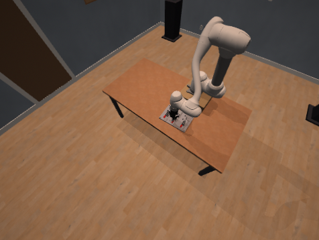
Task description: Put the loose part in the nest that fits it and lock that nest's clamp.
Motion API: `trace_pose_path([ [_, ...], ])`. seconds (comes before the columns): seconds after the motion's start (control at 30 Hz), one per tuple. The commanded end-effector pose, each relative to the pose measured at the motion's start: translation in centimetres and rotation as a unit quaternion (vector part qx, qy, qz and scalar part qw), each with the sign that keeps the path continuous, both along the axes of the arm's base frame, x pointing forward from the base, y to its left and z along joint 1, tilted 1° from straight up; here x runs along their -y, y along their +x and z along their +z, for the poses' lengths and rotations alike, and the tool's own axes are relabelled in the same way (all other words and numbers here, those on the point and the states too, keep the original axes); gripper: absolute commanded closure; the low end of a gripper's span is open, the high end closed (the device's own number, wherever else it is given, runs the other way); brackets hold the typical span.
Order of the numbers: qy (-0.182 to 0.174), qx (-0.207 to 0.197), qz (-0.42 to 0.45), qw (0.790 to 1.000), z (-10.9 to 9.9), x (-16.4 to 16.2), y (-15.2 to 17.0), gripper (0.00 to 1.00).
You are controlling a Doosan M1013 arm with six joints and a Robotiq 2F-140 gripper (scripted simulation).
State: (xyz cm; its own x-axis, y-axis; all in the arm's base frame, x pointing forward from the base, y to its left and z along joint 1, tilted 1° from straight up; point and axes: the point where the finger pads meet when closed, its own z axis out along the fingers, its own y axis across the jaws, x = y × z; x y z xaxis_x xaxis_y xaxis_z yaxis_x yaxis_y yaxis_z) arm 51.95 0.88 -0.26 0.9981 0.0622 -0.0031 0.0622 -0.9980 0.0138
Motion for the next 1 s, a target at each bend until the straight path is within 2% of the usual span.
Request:
trace_pose_path([
  [0.0, 0.000, 0.000, 0.000, 1.000, 1.1, 0.0, 0.0, 0.90],
  [0.2, 0.000, 0.000, 0.000, 1.000, 3.0, 0.0, 0.0, 0.90],
  [0.27, 0.000, 0.000, 0.000, 1.000, 3.0, 0.0, 0.0, 0.90],
  [0.57, 0.000, 0.000, 0.000, 1.000, 5.4, -0.1, 0.0, 0.90],
  [0.97, 0.000, 0.000, 0.000, 1.000, 5.8, -0.1, 0.0, 0.90],
])
